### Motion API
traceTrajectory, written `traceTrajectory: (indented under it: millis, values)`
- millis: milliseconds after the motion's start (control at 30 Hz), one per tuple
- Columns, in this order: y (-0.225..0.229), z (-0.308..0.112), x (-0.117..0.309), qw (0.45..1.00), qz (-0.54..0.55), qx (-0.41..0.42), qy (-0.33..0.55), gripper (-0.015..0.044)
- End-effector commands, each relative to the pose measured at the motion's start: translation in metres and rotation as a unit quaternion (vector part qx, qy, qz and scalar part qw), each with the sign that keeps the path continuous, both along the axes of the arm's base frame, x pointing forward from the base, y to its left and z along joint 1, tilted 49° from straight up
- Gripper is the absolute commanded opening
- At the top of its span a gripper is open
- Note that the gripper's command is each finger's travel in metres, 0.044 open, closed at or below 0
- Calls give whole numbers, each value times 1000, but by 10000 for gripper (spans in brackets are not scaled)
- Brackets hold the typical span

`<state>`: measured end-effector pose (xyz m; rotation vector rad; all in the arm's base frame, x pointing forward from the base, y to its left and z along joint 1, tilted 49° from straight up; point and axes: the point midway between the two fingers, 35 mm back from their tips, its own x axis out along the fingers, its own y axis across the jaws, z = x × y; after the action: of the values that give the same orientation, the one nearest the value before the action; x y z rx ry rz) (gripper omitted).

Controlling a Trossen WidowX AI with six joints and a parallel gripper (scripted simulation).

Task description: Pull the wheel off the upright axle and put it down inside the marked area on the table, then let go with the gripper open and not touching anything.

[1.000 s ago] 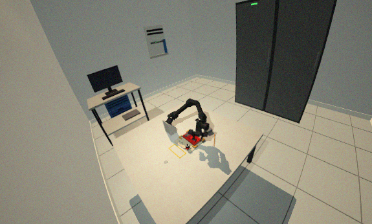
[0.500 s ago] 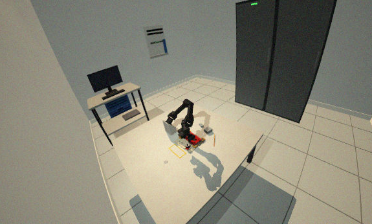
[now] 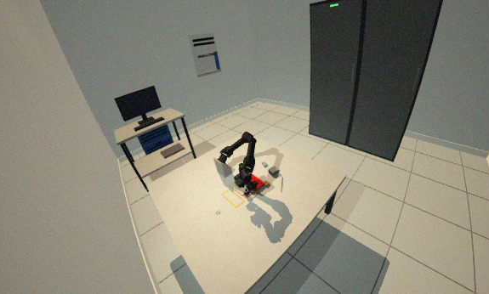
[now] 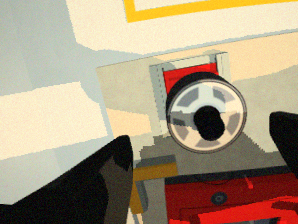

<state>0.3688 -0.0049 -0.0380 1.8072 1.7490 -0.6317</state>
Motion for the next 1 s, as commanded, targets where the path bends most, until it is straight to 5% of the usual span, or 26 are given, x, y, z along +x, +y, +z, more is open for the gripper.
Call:
traceTrajectory:
  millis: [0, 133, 267, 533, 733, 967]
  values:
    - [21, -18, -5, 1000, -1, 7, 10, 300]
    - [21, -18, -5, 1000, -1, 7, 10, 300]
    - [20, -15, -4, 1000, 7, 4, 10, 195]
    - [20, -15, -4, 1000, 7, 4, 10, 142]
    - [19, -15, -4, 1000, 6, 4, 10, 0]
    - [17, -13, -4, 1000, 6, 4, 10, 0]
